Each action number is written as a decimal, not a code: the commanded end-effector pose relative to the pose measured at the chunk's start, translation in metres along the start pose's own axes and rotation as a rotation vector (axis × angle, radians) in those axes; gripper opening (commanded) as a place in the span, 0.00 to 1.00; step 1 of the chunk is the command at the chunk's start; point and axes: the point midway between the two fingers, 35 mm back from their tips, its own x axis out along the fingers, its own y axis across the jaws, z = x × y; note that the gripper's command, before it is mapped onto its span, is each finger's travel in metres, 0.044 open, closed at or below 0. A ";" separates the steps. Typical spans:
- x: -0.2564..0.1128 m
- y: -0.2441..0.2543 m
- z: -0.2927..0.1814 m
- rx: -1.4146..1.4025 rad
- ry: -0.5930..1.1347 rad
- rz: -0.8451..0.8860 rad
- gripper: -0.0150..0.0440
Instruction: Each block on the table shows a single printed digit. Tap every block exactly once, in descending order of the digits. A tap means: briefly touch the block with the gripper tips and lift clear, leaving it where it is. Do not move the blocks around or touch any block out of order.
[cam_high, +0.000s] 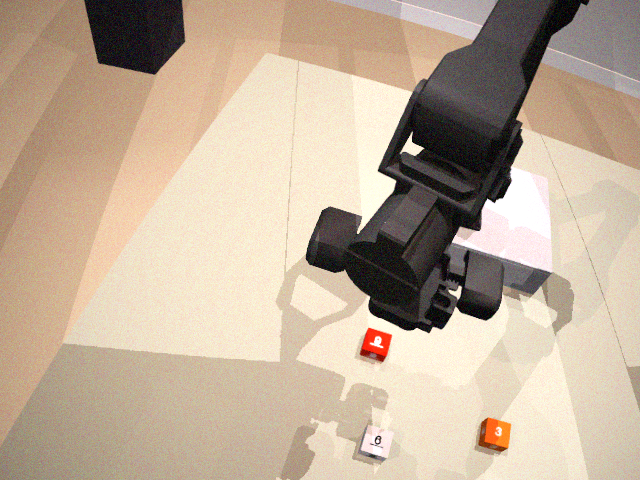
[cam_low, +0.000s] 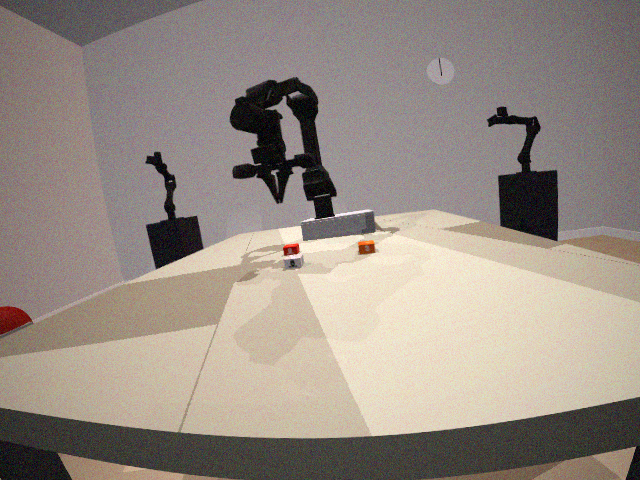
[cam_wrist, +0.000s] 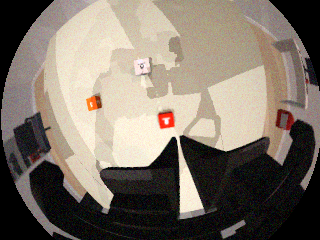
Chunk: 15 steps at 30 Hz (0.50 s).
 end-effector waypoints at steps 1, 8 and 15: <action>-0.006 0.004 0.016 -0.001 0.003 -0.001 0.29; -0.007 0.036 0.101 -0.001 -0.004 0.001 0.29; -0.004 0.046 0.117 -0.001 -0.005 0.002 0.29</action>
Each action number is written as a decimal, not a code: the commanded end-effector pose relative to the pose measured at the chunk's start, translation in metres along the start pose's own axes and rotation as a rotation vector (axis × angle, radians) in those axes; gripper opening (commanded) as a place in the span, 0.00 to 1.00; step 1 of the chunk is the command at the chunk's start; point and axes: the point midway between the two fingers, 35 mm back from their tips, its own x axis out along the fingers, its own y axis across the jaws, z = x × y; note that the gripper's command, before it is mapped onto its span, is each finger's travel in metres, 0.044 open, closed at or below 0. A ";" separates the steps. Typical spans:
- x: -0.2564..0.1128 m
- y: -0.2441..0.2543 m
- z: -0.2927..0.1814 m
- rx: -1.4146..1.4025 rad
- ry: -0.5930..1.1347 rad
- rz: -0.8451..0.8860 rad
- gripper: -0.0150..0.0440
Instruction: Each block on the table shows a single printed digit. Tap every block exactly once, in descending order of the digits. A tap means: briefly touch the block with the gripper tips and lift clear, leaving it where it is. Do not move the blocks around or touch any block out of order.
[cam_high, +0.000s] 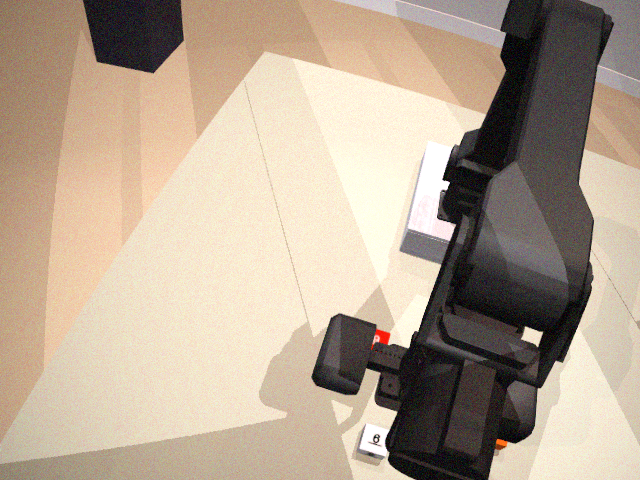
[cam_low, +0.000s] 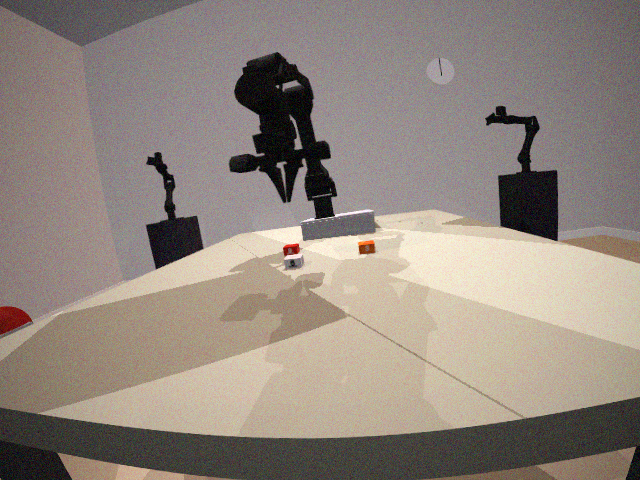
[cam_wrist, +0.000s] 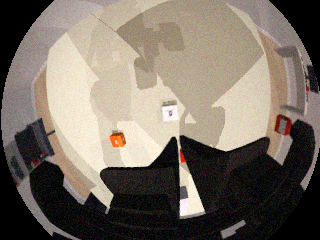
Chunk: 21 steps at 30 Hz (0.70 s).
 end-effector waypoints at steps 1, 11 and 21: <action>0.002 0.002 0.006 0.010 -0.005 0.003 0.29; 0.080 0.002 0.006 0.009 -0.005 0.002 0.29; 0.089 0.002 0.007 0.009 -0.004 0.002 0.29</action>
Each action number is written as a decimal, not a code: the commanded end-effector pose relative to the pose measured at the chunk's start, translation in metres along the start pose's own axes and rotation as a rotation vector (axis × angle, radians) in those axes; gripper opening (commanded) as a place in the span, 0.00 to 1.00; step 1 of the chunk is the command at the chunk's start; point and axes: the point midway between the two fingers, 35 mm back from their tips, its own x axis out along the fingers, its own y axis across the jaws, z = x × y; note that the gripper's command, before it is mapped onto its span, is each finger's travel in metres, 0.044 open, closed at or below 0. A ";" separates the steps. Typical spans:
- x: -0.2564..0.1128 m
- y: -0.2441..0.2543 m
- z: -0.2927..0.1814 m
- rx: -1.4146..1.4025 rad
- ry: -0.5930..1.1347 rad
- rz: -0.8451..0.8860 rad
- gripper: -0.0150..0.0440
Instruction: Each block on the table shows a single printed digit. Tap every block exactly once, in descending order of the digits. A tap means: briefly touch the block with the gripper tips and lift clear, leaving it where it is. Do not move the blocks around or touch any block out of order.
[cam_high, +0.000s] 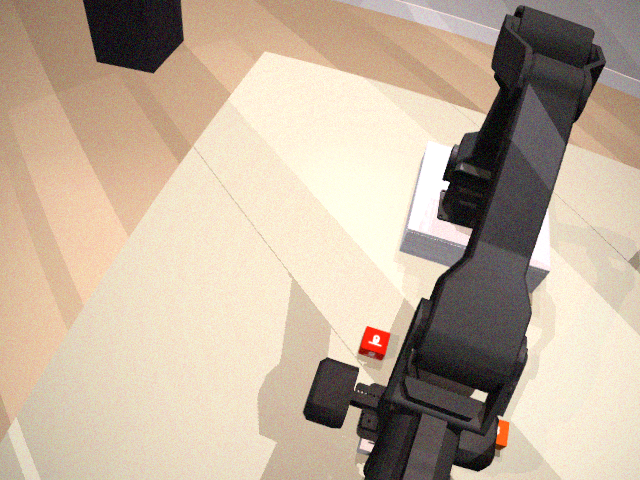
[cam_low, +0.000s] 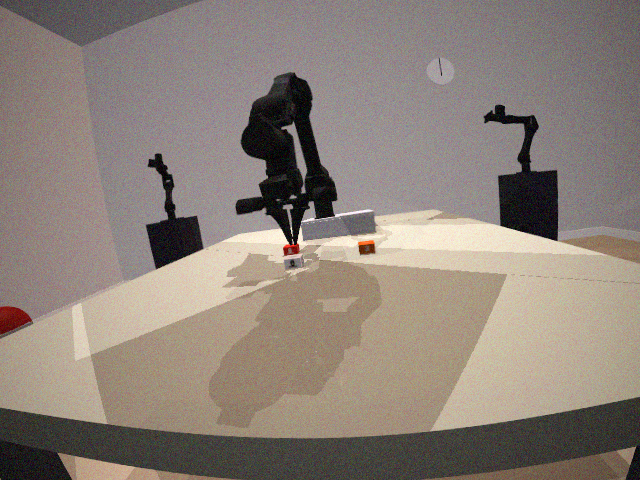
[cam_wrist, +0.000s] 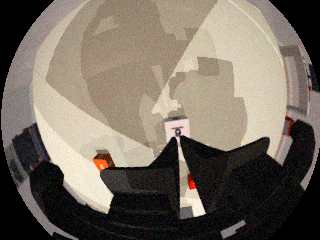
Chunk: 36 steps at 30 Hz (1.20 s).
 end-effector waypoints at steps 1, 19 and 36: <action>0.007 0.000 -0.001 0.000 0.003 0.003 0.29; 0.027 0.000 -0.001 0.000 0.003 0.003 0.29; -0.084 0.000 0.000 0.000 0.003 0.003 0.29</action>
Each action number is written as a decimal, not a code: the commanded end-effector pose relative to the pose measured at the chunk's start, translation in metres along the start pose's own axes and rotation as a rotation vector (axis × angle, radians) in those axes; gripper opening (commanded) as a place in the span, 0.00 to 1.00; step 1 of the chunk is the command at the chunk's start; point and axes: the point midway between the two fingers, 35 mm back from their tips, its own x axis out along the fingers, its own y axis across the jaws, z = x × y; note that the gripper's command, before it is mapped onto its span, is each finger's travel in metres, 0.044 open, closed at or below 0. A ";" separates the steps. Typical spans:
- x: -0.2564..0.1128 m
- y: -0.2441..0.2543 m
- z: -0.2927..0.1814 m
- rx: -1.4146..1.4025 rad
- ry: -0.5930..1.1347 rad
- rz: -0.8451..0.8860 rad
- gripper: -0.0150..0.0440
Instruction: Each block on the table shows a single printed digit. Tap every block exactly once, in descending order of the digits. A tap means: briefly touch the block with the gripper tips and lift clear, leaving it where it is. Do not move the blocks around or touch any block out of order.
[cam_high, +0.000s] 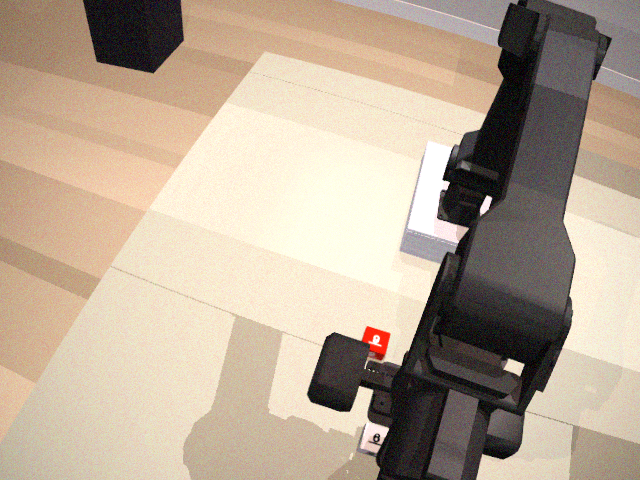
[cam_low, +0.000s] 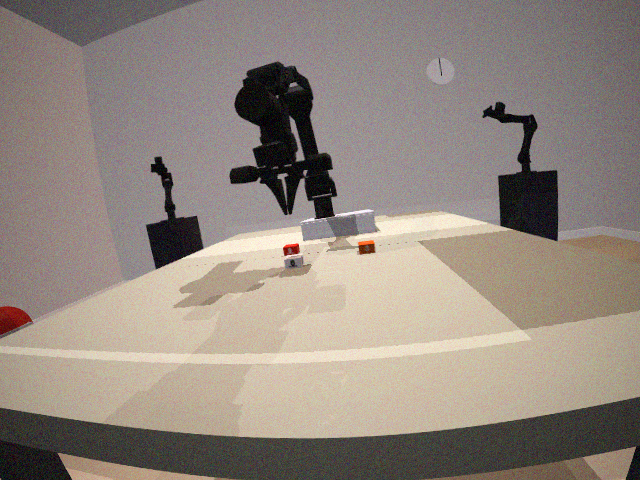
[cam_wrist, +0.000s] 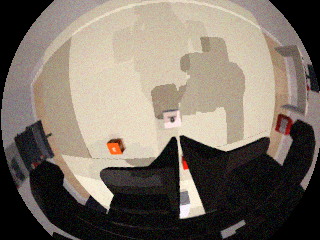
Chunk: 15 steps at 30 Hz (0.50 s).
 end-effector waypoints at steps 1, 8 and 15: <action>-0.025 0.001 -0.002 0.002 -0.014 0.002 0.29; -0.025 0.059 -0.012 0.001 -0.015 0.007 0.29; -0.025 0.142 -0.048 0.001 -0.011 0.014 0.29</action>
